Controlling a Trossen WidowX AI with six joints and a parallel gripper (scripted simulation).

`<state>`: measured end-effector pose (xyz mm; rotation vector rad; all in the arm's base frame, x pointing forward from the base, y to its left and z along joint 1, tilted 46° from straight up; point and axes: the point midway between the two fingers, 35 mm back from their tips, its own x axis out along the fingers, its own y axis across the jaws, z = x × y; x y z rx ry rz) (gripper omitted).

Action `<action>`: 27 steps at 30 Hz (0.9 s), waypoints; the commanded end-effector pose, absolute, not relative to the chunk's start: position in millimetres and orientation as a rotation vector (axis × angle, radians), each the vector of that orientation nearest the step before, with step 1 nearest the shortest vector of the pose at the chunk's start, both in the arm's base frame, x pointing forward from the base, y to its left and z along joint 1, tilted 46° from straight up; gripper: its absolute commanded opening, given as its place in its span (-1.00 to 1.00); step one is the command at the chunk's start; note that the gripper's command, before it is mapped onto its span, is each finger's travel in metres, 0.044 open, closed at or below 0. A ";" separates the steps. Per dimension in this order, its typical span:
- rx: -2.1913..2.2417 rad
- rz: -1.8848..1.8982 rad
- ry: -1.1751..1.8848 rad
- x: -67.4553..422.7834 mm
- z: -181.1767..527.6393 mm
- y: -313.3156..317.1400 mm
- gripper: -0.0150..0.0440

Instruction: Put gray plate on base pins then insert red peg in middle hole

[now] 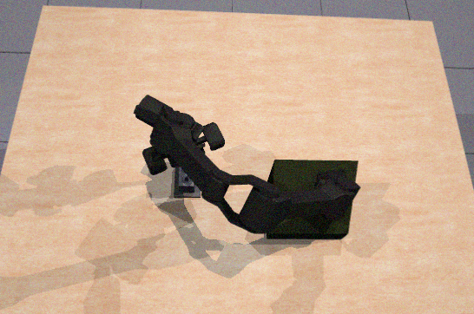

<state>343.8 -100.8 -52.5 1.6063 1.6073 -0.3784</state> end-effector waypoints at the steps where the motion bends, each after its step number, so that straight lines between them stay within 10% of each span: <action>1: 1.613 -0.382 1.611 343.0 -58.2 -95.6 -0.49; 27: 1.601 -0.377 1.610 343.3 -60.2 -92.1 -0.49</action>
